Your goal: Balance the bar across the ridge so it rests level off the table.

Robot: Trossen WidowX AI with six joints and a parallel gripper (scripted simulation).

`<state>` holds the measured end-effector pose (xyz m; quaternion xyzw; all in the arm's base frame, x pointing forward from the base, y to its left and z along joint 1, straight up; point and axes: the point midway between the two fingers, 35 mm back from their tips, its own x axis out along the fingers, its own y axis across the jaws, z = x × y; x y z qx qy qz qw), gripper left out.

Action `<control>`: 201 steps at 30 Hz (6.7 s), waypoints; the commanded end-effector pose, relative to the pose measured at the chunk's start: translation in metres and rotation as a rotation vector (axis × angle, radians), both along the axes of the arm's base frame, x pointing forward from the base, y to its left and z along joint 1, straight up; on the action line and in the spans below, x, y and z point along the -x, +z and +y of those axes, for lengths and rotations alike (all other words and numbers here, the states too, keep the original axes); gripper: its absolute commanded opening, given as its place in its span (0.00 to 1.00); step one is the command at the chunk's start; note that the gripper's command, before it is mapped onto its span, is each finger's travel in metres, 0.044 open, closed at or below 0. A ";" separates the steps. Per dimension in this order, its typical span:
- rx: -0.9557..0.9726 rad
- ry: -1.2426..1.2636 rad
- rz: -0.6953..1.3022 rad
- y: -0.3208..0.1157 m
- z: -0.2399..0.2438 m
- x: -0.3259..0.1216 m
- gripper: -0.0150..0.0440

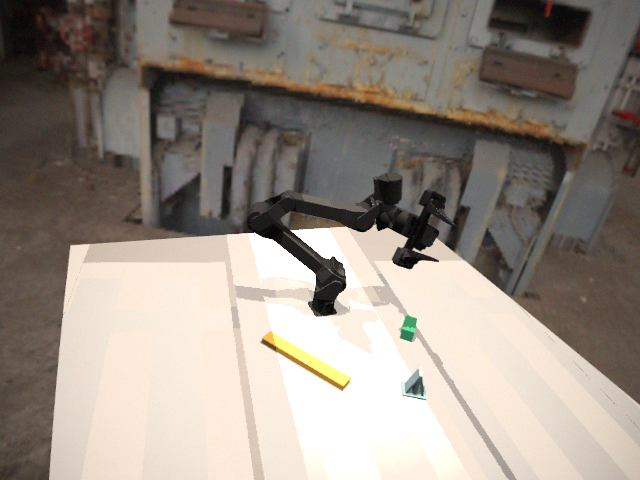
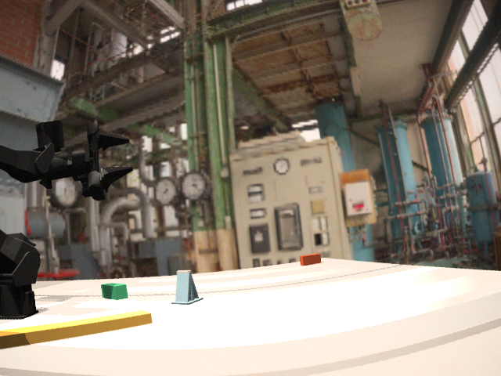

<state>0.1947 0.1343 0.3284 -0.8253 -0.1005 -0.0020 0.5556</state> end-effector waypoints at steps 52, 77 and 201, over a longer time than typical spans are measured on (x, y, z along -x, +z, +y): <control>0.005 -0.363 0.605 -0.105 -0.090 -0.100 0.79; -0.272 -0.646 1.001 -0.164 -0.171 -0.090 0.79; -1.041 -1.133 1.476 -0.230 -0.251 -0.016 0.25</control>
